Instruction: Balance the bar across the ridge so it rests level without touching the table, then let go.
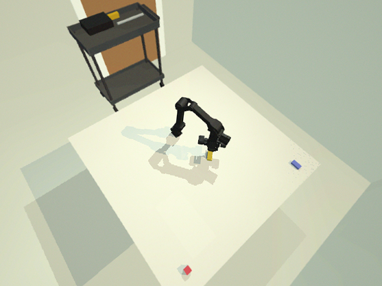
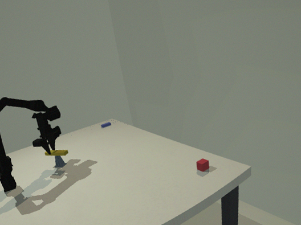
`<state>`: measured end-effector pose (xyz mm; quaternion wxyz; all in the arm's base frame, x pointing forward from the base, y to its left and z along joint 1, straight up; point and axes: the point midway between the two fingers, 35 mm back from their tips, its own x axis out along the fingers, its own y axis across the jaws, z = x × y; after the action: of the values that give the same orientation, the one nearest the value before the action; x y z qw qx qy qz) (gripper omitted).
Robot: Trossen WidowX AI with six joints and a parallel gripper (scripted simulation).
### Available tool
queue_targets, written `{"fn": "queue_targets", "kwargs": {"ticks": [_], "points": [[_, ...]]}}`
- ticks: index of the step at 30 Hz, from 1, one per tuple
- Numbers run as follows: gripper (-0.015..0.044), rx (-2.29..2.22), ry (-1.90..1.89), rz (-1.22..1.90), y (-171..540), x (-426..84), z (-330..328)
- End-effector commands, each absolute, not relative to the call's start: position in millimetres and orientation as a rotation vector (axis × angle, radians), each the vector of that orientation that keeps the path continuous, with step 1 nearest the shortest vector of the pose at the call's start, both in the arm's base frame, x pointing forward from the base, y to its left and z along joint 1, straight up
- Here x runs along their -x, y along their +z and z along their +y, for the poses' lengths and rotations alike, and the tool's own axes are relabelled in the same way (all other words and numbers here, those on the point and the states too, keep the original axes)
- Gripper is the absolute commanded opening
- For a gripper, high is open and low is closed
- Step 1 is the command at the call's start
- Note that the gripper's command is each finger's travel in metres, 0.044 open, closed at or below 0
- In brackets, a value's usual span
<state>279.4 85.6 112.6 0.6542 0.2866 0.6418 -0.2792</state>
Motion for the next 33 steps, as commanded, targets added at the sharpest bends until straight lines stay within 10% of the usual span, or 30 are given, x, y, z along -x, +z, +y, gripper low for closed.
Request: {"fn": "queue_targets", "kwargs": {"ticks": [1,33], "points": [[0.0167,-0.650,-0.633,1.455,112.6,-279.4,85.6],[0.0185,-0.650,-0.633,1.455,112.6,-279.4,85.6]]}}
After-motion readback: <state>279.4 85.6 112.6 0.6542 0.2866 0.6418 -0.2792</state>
